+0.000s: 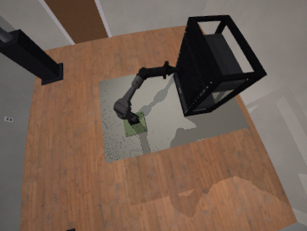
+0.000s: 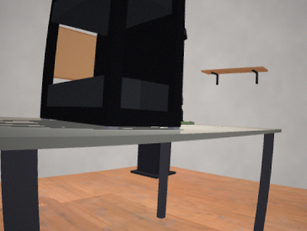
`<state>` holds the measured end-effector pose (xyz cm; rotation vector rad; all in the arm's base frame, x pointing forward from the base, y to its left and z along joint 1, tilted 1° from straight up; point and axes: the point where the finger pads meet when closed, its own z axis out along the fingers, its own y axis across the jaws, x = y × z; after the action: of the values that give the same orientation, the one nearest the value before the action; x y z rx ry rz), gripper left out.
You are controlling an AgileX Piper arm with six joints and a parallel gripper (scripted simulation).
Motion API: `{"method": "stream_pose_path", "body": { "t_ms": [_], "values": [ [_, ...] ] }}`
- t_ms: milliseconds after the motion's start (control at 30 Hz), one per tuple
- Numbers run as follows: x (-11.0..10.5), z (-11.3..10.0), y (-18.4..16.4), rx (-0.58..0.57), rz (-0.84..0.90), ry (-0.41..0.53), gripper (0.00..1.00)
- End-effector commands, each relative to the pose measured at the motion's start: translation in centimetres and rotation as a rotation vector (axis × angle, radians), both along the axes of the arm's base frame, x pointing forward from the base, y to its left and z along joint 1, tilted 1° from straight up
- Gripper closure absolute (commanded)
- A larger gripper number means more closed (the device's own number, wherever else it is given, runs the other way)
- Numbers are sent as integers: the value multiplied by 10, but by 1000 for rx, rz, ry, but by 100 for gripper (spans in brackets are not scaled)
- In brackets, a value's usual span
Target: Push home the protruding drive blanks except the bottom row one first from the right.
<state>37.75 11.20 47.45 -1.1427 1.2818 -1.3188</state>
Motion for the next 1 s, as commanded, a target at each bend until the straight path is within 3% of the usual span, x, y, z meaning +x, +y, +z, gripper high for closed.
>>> {"method": "stream_pose_path", "body": {
  "t_ms": [0, 167, 433, 667, 967],
  "values": [
    [-1, 0, -1, 0, -2, -2, 100],
    [-2, -2, -10, 0, -2, -2, 100],
    [-12, -16, -71, 0, -2, -2, 100],
    [-17, -23, -101, 0, -2, -1, 100],
    [-17, -26, -112, 0, -2, -2, 100]
  ]
}}
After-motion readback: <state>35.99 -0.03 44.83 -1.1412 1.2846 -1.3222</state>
